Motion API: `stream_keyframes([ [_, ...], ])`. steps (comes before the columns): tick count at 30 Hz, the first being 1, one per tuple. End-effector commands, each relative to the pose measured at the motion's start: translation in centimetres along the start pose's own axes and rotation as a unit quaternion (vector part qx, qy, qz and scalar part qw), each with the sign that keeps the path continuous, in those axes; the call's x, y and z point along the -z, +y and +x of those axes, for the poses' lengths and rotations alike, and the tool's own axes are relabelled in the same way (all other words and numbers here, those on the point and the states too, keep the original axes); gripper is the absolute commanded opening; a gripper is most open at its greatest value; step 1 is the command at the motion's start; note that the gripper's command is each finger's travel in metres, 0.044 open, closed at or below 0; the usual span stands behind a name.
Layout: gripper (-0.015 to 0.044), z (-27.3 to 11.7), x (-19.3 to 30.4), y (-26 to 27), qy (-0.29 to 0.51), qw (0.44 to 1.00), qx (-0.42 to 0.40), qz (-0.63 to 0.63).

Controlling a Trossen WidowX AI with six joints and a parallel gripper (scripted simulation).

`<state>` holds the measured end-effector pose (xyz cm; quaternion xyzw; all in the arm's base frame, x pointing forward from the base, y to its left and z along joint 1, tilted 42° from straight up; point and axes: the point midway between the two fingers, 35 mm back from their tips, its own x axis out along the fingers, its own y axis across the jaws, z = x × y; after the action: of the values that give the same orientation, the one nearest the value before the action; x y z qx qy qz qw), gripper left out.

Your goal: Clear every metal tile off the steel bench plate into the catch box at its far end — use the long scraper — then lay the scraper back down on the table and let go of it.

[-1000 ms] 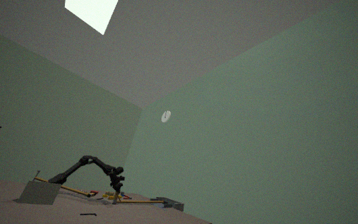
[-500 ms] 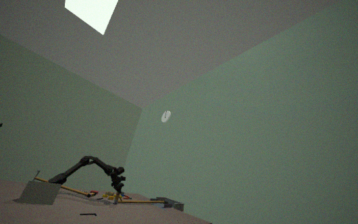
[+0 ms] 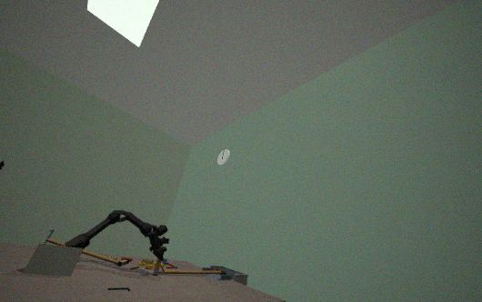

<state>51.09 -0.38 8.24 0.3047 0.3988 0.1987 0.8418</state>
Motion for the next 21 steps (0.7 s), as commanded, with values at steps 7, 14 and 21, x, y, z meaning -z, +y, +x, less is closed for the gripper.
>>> stream_keyframes([
  [7, 0.0, -1.1, 0.6, -0.1, -0.002, 1.0, 0.001, -0.001],
  [14, 0.0, -2.0, 1.3, -0.2, -0.001, 1.0, 0.002, -0.001],
  [21, 0.0, -2.9, 2.0, -0.3, -0.001, 1.0, 0.003, -0.001],
])
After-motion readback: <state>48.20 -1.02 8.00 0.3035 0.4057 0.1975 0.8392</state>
